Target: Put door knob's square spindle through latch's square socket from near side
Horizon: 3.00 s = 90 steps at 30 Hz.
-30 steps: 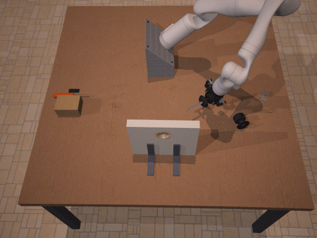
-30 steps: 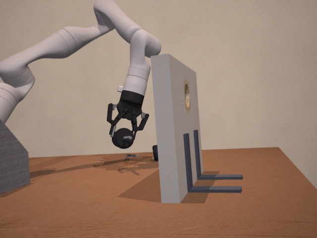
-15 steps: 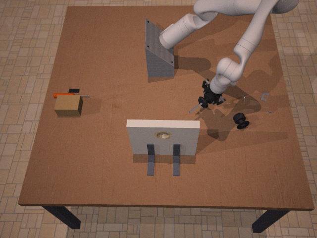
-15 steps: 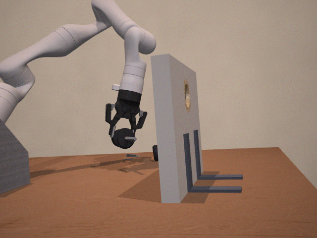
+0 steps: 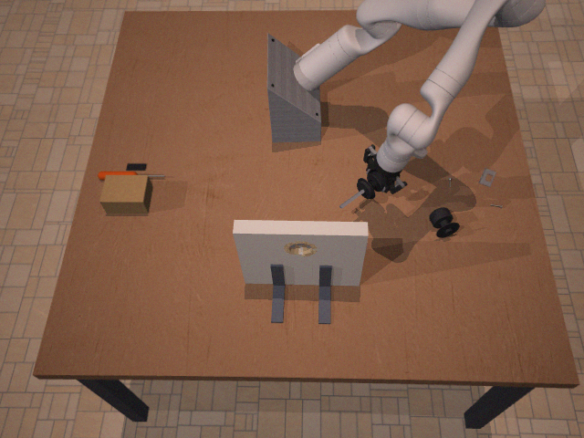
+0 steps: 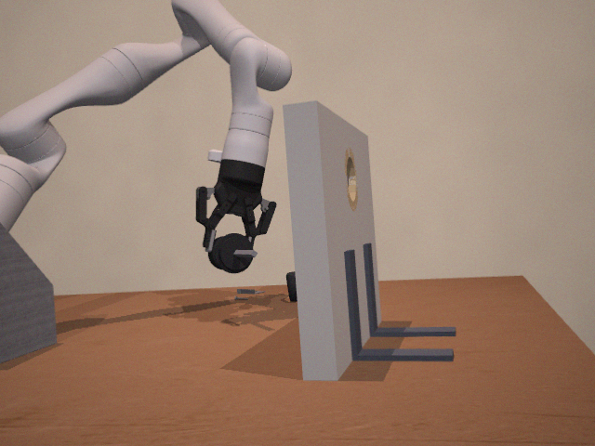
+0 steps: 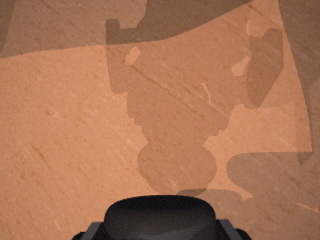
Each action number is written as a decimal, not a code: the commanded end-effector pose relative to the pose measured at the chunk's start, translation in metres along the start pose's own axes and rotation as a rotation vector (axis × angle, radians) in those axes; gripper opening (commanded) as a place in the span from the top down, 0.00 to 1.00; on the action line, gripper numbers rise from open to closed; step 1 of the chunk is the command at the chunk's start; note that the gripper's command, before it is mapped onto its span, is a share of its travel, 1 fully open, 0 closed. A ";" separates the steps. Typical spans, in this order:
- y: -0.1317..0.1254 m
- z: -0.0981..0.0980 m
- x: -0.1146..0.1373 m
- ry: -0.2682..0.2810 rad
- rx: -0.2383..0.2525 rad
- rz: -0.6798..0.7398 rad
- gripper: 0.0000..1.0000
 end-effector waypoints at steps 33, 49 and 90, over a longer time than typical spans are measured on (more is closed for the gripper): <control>-0.021 -0.012 -0.031 0.015 -0.106 -0.156 0.37; -0.036 -0.023 -0.057 0.021 -0.164 -0.245 0.37; -0.056 -0.034 -0.090 0.036 -0.263 -0.401 0.37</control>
Point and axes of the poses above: the point where the finger pads meet when closed, its own z axis out along the fingers, its own y axis across the jaws, x = y × z, the point moved 5 cm from there along -z, back along the fingers, and after that the axes turned 1 degree about -z, right-handed, at the moved point
